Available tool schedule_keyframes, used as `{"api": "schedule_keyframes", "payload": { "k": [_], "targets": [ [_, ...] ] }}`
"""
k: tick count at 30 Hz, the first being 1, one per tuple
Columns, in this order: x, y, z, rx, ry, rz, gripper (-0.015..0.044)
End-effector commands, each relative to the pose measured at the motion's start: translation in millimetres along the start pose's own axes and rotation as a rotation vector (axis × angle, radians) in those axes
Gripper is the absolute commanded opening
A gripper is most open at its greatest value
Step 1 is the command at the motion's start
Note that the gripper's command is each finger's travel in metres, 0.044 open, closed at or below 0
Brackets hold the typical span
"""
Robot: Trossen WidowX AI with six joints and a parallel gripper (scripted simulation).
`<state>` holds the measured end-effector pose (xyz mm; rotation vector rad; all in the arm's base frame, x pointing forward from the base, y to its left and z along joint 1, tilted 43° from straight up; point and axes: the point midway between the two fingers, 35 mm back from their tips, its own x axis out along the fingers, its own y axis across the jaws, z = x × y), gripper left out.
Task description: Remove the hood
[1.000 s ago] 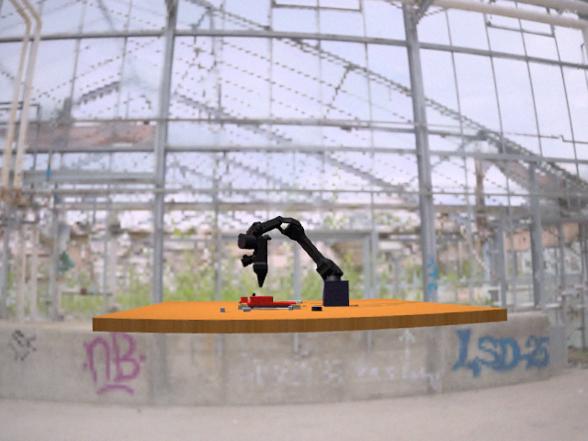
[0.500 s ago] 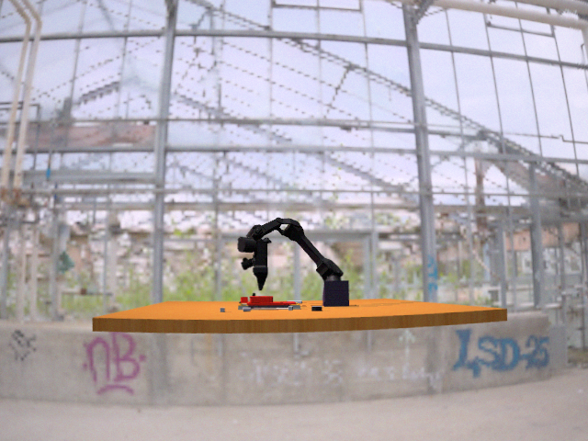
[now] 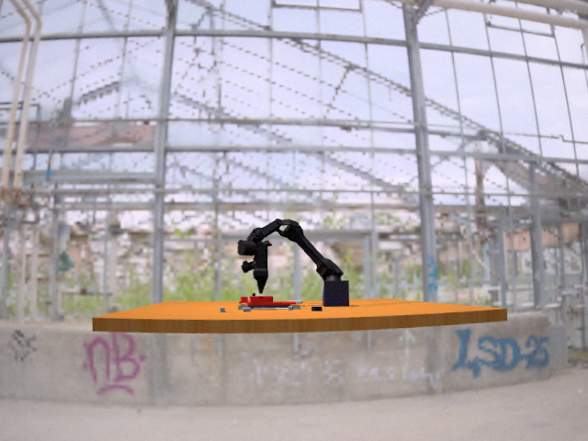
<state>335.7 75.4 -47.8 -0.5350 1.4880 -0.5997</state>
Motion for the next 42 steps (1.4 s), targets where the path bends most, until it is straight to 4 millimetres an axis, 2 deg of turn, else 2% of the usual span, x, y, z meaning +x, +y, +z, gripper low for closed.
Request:
{"api": "schedule_keyframes", "payload": {
  "k": [1,42],
  "targets": [
    [6.0,-2.3,-2.0,-0.004,0.007,-0.007,0.0440],
    [25.1,-3.2,-2.5,-0.003,0.007,-0.008,0.0440]
  ]
}}
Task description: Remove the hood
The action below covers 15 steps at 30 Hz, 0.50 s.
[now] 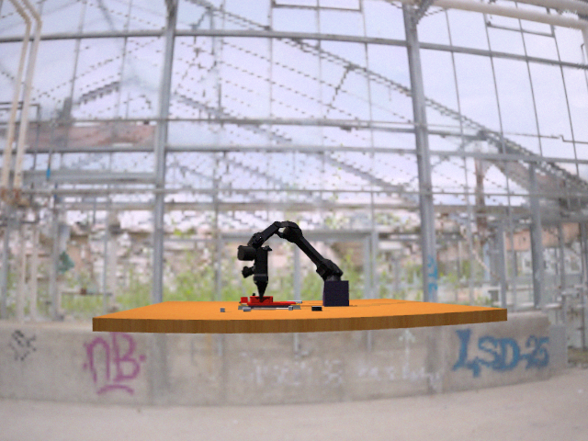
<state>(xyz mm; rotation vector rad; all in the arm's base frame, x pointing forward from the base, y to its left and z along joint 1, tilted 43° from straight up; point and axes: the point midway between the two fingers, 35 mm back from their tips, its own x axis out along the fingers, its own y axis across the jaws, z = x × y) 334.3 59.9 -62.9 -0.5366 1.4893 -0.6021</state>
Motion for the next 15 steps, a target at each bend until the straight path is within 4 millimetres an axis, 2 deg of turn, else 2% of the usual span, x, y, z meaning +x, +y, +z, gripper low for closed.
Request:
{"api": "schedule_keyframes", "payload": {
  "k": [1,13,15],
  "targets": [
    [4.1,-1.6,-1.3,-0.003,0.005,-0.005,0.0440],
    [9.2,-1.7,-1.5,-0.003,0.005,-0.006,0.0440],
    [6.3,-0.2,-0.2,0.000,0.000,-0.001,0.0388]
  ]
}}
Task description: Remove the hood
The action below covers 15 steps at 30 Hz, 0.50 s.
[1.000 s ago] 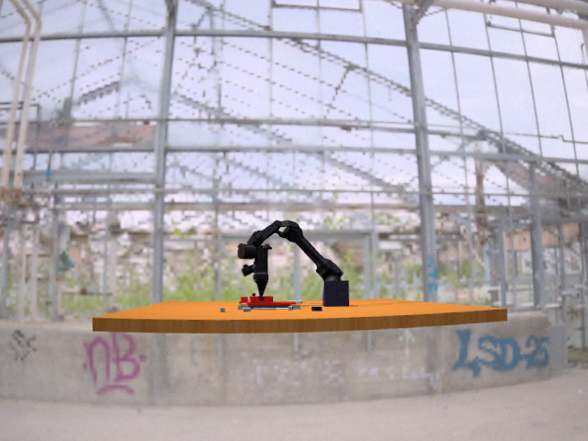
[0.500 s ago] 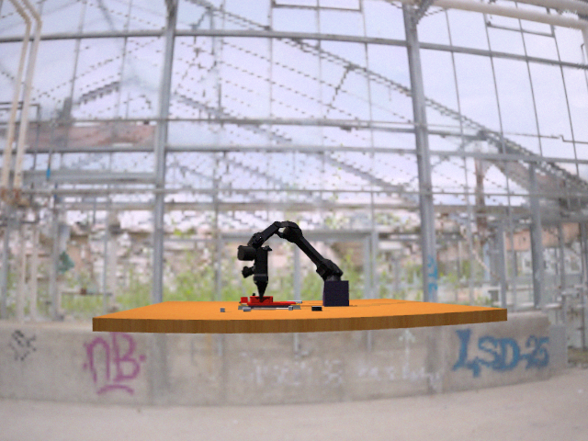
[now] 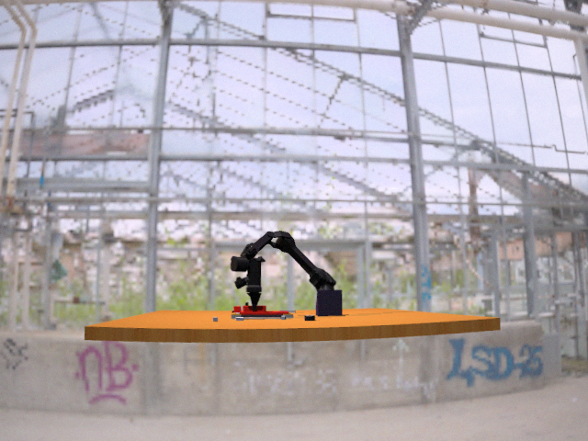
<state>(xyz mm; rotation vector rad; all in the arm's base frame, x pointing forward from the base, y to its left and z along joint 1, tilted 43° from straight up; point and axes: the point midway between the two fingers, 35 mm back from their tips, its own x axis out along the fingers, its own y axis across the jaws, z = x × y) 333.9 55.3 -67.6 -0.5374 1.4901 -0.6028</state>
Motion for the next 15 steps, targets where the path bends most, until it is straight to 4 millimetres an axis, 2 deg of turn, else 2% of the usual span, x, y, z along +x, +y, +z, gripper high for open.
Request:
{"api": "schedule_keyframes", "payload": {
  "k": [1,11,15],
  "targets": [
    [-0.3,0.0,0.1,0.000,0.000,0.000,0.0361],
    [-0.3,0.0,0.1,0.000,0.000,0.000,0.0295],
    [-1.4,0.1,0.2,0.000,0.000,0.000,0.0190]
  ]
}}
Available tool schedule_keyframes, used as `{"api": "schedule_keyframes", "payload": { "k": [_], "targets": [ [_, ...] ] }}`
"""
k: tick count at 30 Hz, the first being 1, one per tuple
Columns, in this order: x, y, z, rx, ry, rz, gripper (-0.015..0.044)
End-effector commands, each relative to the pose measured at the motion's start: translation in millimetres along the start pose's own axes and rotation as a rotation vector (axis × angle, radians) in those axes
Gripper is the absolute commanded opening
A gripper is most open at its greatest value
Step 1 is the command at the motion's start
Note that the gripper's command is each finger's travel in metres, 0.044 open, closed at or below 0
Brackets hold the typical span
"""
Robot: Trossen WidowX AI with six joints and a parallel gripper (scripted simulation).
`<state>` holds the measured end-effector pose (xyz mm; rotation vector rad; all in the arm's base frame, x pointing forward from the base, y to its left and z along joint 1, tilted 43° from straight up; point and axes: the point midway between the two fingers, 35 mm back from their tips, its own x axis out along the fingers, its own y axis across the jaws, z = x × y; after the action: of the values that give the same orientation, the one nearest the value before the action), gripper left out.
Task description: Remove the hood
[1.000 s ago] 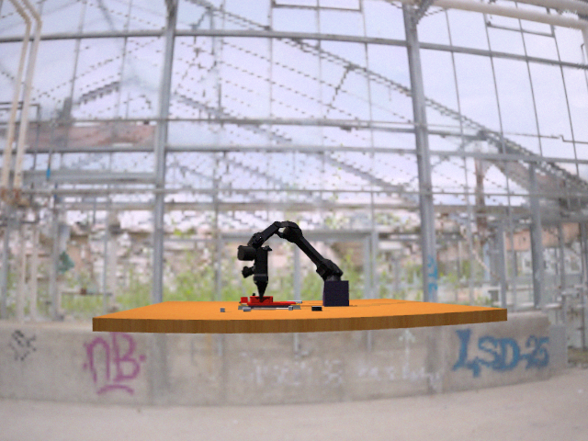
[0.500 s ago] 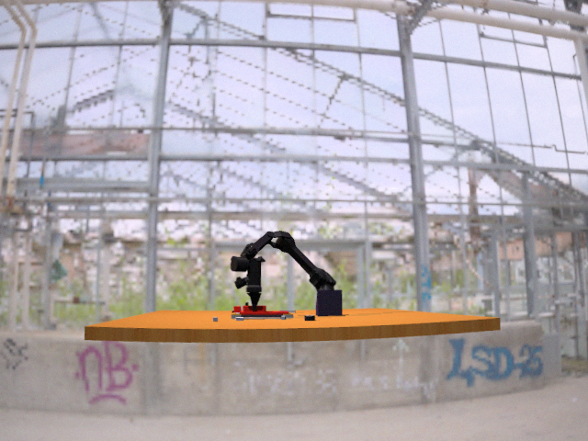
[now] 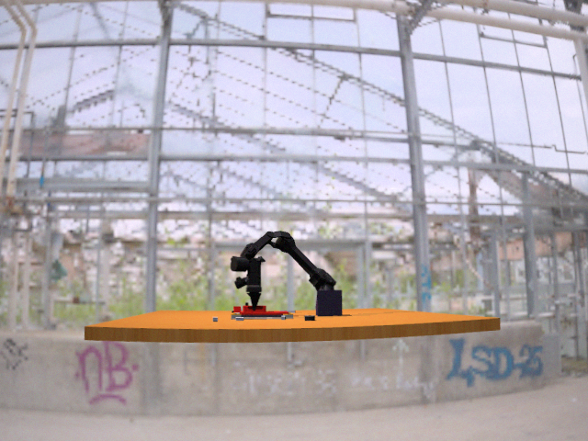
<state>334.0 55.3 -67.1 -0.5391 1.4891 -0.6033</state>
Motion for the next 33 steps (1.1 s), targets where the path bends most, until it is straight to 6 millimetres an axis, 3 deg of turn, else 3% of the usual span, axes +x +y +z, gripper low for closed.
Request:
{"api": "schedule_keyframes", "payload": {
  "k": [1,8,33],
  "targets": [
    [-1.5,0.4,0.1,0.001,0.001,0.002,0.0163],
    [-6.0,0.5,0.2,0.001,0.000,0.002,0.0000],
    [-22.4,0.5,0.3,0.000,0.000,0.002,0.0000]
  ]
}}
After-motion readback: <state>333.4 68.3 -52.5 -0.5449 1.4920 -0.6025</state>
